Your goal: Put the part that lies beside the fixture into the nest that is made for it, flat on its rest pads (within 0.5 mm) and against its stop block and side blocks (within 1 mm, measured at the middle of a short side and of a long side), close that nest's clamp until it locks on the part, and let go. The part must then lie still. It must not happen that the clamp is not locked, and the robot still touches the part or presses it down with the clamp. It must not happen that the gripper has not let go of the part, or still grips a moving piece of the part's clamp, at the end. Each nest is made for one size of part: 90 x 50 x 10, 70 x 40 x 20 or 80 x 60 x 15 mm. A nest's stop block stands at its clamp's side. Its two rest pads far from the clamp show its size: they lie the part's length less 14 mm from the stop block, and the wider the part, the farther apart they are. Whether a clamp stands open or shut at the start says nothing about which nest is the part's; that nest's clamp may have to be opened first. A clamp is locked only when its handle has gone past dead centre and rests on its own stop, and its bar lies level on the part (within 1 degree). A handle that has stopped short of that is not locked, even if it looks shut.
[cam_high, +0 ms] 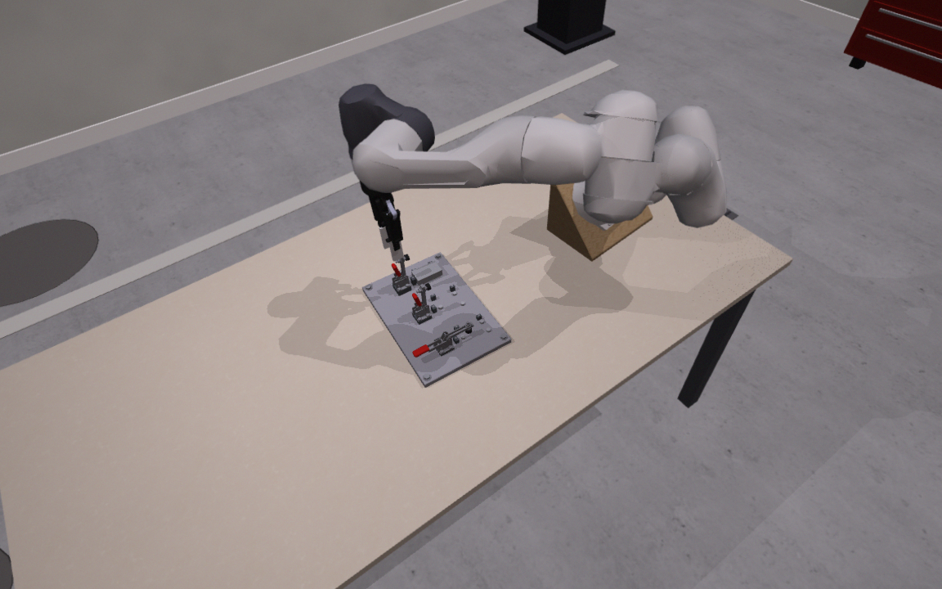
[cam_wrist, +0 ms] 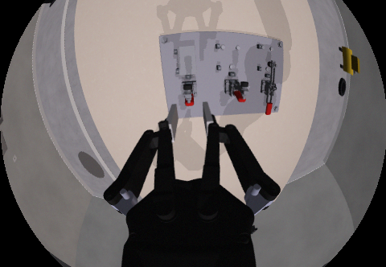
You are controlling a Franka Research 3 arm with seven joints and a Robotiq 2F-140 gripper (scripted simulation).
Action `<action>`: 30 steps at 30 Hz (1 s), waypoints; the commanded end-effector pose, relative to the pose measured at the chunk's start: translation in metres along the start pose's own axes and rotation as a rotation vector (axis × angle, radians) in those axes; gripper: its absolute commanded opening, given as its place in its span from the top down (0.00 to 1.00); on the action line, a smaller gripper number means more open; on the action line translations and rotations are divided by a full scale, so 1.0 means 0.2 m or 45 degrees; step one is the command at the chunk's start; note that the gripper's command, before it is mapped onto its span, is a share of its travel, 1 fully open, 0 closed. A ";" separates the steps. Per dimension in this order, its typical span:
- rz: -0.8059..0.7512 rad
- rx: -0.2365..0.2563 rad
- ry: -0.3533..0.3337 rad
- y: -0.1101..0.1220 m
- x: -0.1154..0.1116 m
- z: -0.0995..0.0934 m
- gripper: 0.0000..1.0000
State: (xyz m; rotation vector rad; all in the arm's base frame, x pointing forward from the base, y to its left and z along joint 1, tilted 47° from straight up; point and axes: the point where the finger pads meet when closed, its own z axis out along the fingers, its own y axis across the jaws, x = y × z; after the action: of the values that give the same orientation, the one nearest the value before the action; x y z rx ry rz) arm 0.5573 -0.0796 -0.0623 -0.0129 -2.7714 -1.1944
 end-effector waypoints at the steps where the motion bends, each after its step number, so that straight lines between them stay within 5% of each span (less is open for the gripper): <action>1: -0.006 0.007 -0.008 -0.01 -0.01 0.05 0.72; 13: -0.006 0.007 -0.008 -0.01 -0.01 0.19 0.72; 30: -0.006 0.007 -0.008 -0.01 -0.01 0.21 0.72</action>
State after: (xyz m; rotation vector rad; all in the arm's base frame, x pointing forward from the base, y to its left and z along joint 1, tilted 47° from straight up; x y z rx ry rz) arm 0.5553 -0.0514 -0.0911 -0.0151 -2.7793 -1.1896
